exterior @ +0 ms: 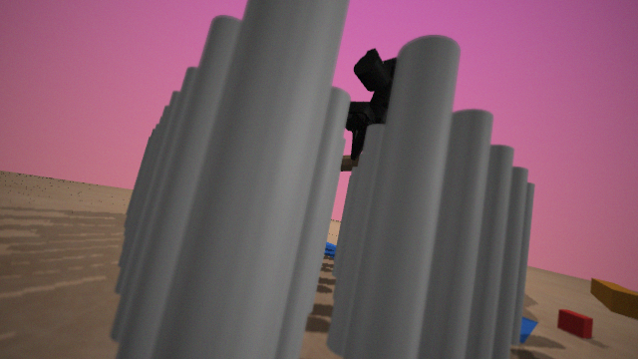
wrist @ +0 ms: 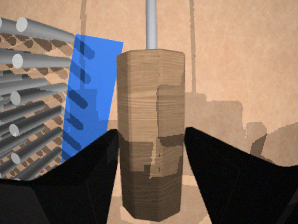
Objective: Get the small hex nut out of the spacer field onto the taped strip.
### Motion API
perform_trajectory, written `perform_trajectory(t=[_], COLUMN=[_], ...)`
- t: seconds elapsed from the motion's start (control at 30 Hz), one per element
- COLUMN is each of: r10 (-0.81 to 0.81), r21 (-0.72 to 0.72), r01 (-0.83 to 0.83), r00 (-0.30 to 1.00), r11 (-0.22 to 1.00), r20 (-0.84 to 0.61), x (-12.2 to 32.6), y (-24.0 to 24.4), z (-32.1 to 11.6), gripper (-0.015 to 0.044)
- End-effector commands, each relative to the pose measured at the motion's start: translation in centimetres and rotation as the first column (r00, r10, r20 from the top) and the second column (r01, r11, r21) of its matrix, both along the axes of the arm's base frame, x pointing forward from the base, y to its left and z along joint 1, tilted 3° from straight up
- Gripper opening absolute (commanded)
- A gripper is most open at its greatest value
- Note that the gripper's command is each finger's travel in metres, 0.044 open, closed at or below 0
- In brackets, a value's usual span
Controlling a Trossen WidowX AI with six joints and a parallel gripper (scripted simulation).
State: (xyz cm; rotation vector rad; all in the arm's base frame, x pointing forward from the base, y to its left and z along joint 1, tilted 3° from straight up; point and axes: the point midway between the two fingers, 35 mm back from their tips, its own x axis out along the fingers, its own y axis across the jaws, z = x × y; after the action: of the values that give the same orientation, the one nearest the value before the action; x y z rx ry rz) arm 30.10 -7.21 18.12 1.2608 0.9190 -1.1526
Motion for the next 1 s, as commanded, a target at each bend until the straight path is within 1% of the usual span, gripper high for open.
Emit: perform_trajectory(t=[0.0,0.23,0.5,0.77,0.97], r10=[-0.123,-0.354,-0.543,-0.726,-0.842], r21=[-0.003,-0.006,-0.019,-0.028,-0.035], r01=[0.123,0.354,0.543,0.725,0.842], r00=[0.992,0.935,0.840,0.688,0.539], r11=[0.992,0.935,0.840,0.688,0.539], r20=[-0.010,-0.020,-0.008,-0.006,-0.009], x=[0.0,-0.5,-1.5,-3.0,-4.4], y=[-2.0,-5.8,-9.4,-13.1,-15.9], z=[0.1,0.2,0.3,0.4,0.3], gripper=[0.0000,0.0000,0.0000,0.0000,0.0000])
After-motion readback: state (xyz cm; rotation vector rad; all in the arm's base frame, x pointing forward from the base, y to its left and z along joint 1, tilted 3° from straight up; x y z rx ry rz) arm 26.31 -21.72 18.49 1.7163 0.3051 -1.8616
